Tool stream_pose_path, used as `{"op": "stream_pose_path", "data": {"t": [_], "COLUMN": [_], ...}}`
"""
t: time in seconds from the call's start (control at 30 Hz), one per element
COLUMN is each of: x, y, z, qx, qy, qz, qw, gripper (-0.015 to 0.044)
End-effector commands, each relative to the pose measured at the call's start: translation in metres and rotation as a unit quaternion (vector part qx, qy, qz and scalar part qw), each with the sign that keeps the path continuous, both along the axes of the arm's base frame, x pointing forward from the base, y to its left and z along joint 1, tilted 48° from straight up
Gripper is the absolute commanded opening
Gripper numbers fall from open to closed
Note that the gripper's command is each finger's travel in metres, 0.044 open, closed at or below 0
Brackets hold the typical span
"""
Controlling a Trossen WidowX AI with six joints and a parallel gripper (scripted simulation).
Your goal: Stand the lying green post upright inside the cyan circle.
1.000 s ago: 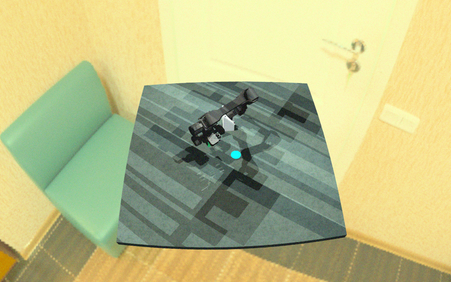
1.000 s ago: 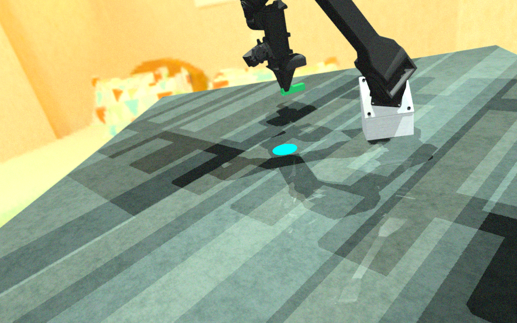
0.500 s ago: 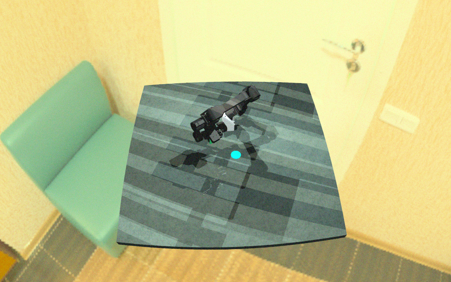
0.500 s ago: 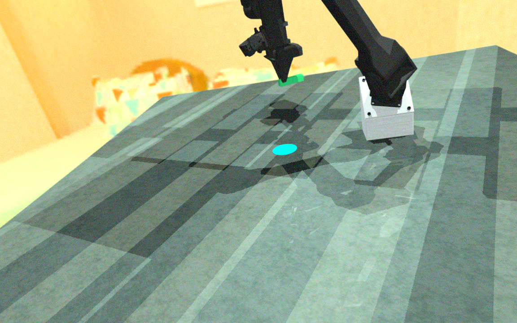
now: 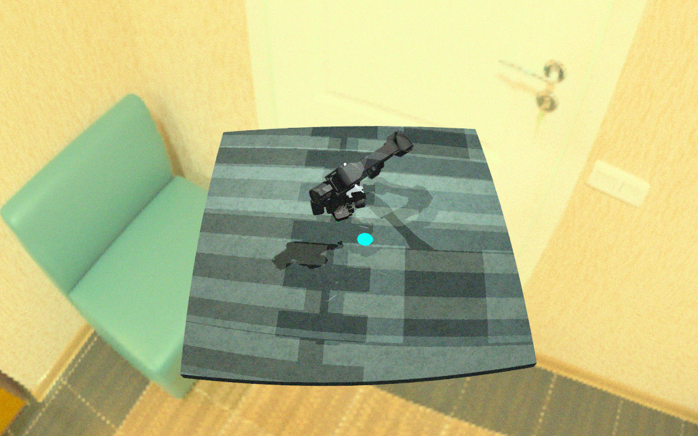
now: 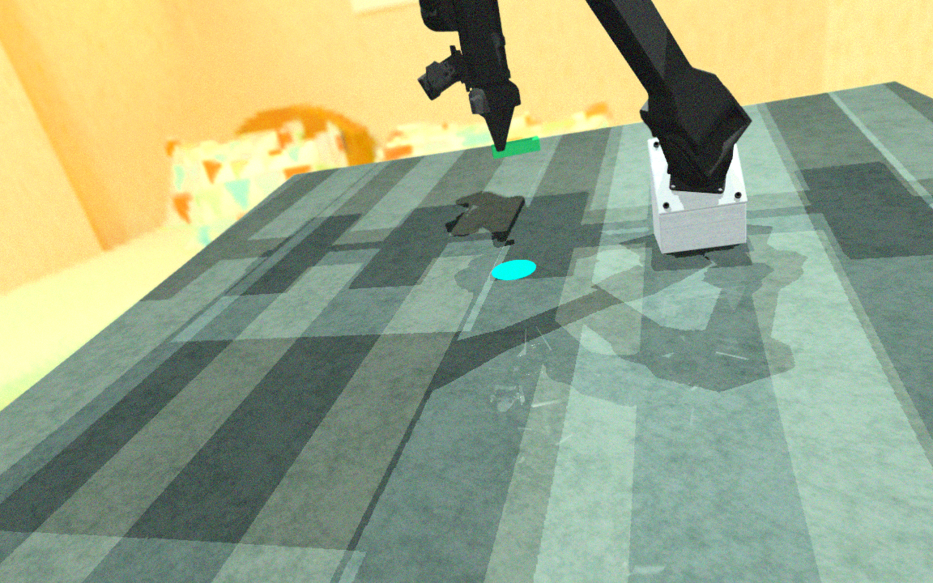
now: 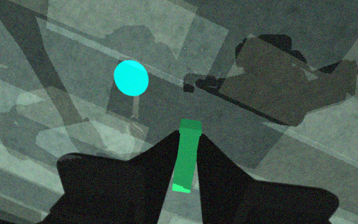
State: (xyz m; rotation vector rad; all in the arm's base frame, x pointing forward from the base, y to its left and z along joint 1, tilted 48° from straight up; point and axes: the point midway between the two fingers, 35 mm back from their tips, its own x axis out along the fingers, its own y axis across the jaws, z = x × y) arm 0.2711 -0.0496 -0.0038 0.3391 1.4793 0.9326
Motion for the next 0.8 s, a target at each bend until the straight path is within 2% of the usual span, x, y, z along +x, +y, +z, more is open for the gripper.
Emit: {"op": "stream_pose_path", "data": {"t": [0.0,0.77], "x": [-0.002,-0.013], "y": [0.008,0.051], "z": [0.011,0.066], "qx": [-0.004,-0.035], "qy": [0.026,0.169], "qz": [-0.024,-0.162], "qw": [0.999,0.972], "gripper": [0.0023,0.0023]}}
